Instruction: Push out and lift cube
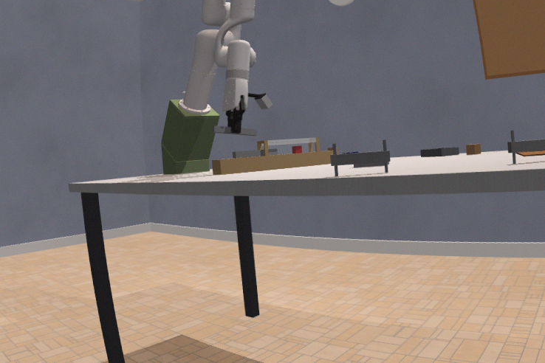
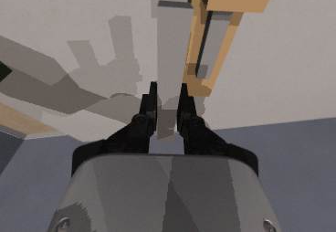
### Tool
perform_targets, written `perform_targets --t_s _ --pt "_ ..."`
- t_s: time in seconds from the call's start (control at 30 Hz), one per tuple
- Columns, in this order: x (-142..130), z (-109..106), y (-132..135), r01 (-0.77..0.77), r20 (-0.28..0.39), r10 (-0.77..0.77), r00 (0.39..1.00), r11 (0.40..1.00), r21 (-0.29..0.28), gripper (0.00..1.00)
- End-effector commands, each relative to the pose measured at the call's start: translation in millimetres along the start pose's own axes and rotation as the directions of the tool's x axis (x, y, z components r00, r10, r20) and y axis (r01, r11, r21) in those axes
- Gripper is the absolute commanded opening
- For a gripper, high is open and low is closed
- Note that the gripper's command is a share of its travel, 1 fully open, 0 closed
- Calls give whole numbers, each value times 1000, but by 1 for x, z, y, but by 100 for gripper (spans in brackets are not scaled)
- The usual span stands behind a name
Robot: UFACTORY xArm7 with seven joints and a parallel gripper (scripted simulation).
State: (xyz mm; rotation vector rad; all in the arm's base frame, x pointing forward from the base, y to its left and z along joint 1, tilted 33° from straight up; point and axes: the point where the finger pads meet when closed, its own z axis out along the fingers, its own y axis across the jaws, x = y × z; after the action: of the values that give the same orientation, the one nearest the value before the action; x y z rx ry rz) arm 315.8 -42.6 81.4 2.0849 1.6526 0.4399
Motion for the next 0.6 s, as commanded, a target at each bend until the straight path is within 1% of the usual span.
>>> perform_targets --t_s 0.0,0.07,0.13,0.2,0.4,0.57 --pt "-58 13 30 26 -116 -30 993 999 -37 0" --pt "-83 18 40 29 -124 -32 992 999 -26 0" --pt "-92 19 44 31 -128 -33 991 999 -22 0" --pt "-92 19 44 31 -128 -33 991 999 -22 0" --pt "-111 22 52 33 -127 -36 991 999 -24 0" --pt "-116 22 54 33 -125 -36 991 999 -26 0"
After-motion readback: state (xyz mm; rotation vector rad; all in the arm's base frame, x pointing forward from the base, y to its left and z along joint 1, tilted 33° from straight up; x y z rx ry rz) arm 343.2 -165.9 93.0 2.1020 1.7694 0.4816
